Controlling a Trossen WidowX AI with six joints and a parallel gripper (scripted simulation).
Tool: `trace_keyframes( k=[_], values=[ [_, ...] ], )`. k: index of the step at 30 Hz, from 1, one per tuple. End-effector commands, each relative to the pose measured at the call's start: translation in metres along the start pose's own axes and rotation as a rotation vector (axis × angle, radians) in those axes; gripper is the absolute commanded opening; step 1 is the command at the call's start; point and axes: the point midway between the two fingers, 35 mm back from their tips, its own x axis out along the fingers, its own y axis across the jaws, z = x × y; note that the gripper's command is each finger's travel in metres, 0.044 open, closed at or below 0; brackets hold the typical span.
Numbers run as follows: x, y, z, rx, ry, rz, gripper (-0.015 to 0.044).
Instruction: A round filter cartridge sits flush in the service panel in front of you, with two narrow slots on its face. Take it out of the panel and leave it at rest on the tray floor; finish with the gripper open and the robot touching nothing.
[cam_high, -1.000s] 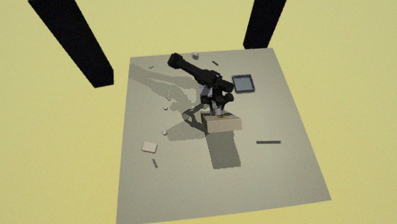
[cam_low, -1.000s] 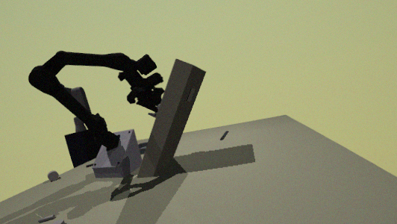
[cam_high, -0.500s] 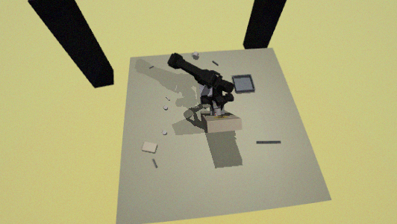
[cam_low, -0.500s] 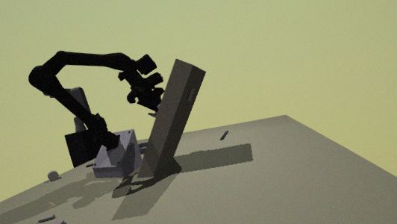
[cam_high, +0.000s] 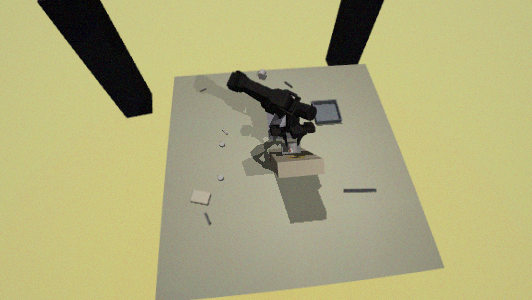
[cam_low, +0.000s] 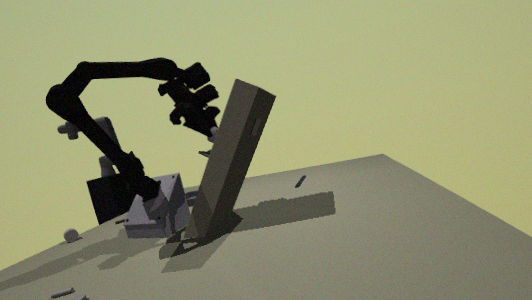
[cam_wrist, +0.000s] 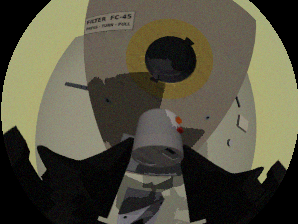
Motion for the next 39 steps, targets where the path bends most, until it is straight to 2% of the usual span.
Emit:
trace_keyframes(
  k=[1, 12, 32, 34, 39],
  values=[
    [-0.021, 0.003, 0.003, 0.005, -0.002, 0.009, 0.0],
    [-0.074, 0.001, 0.003, 0.004, -0.002, 0.002, 0.0],
    [-0.06, 0.092, 0.004, 0.009, -0.004, 0.007, 0.0],
    [-0.061, 0.085, 0.001, -0.026, 0.002, 0.015, 0.0],
    [-0.064, 0.121, -0.022, -0.206, 0.033, 0.119, 0.0]
  ],
)
